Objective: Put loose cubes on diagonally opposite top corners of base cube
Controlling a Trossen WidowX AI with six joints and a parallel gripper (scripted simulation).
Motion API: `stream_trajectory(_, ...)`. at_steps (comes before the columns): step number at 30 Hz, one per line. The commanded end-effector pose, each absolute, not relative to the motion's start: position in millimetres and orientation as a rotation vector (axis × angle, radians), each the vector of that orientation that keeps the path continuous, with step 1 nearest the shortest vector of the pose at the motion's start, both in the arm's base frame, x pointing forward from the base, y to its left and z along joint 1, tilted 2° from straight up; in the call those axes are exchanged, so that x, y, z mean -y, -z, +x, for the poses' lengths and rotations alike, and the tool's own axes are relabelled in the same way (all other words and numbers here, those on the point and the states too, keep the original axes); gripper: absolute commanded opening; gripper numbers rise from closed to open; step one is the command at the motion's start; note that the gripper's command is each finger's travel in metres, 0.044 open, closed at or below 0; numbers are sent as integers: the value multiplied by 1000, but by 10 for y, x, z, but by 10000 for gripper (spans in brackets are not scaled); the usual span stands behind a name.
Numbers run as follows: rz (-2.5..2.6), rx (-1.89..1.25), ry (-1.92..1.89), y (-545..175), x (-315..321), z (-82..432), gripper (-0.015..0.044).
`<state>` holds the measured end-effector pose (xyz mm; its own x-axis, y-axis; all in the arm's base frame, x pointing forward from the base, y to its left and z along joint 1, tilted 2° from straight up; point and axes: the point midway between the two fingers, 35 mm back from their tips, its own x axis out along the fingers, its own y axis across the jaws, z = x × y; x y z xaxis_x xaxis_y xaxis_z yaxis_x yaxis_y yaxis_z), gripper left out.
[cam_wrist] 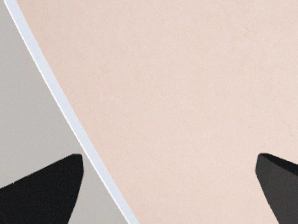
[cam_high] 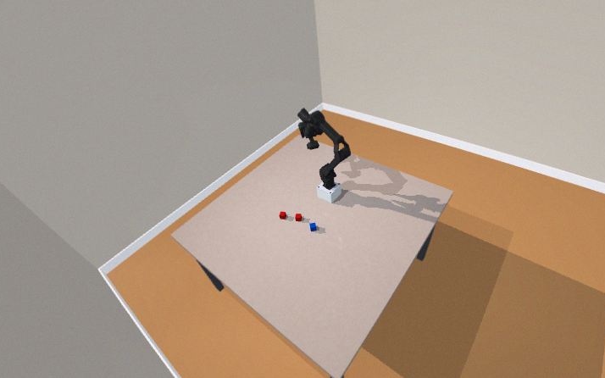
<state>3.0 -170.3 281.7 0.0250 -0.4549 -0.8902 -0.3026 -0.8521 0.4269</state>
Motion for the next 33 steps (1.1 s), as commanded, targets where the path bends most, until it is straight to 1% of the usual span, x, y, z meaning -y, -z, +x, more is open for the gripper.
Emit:
stream_trajectory(1, 2160, 794, 1955, -2814, 1710, 38, 374)
stream_trajectory(5, 2143, 592, 1929, -2742, 1825, 209, 269)
stream_trajectory(6, 2134, 533, 1919, -2721, 1857, 263, 265)
stream_trajectory(21, 1873, -238, 1693, -2357, 2159, 1185, 265)
stream_trajectory(33, 1560, -723, 1422, -1968, 2060, 2028, 265)
